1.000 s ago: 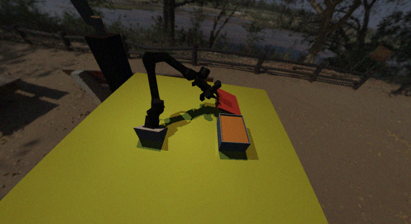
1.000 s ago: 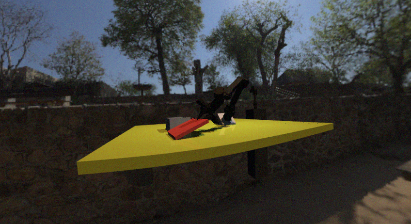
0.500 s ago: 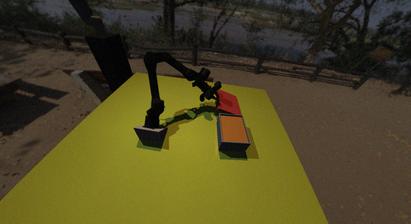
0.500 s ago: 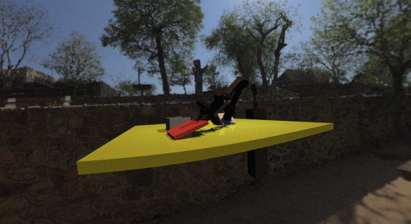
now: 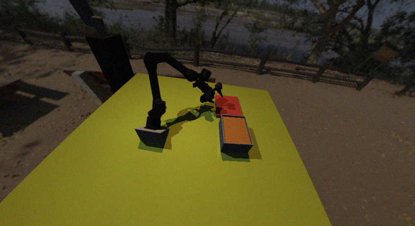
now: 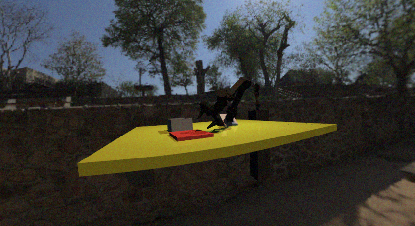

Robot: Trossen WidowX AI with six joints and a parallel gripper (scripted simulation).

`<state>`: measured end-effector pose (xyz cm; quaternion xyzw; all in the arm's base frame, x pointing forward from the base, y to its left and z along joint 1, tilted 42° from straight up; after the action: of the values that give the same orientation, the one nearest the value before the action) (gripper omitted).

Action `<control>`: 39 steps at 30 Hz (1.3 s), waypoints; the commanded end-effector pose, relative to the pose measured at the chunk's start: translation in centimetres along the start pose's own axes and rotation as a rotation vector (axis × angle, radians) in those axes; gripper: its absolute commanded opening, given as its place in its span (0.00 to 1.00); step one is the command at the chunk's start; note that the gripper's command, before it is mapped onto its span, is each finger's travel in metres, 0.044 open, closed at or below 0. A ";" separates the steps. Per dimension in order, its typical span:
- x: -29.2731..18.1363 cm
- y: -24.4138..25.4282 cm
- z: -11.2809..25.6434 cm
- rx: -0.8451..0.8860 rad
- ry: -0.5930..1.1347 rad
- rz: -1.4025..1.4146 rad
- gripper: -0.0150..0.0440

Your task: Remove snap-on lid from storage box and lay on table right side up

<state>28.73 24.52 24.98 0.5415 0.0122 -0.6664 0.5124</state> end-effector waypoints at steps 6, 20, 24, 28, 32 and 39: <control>0.1 -1.1 1.6 0.005 0.000 -0.005 1.00; 0.3 -2.9 3.7 0.004 0.000 -0.007 1.00; 0.3 -3.4 4.3 0.004 0.000 -0.007 1.00; 0.4 -3.6 4.6 0.004 0.000 -0.008 1.00; 0.3 -3.0 4.9 0.004 0.000 -0.007 1.00; 0.2 -2.3 6.1 0.004 0.000 -0.007 1.00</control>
<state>23.11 22.54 25.35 0.5392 0.0113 -0.6715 0.5082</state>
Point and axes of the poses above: the point midway between the two fingers, 35 mm back from their tips, its own z axis back along the fingers, its own y axis across the jaws, x = y × z, the point moved 1 cm from there along z, back along the fingers, and after that the axes turned 6 degrees about -z, right-handed, at the moved point
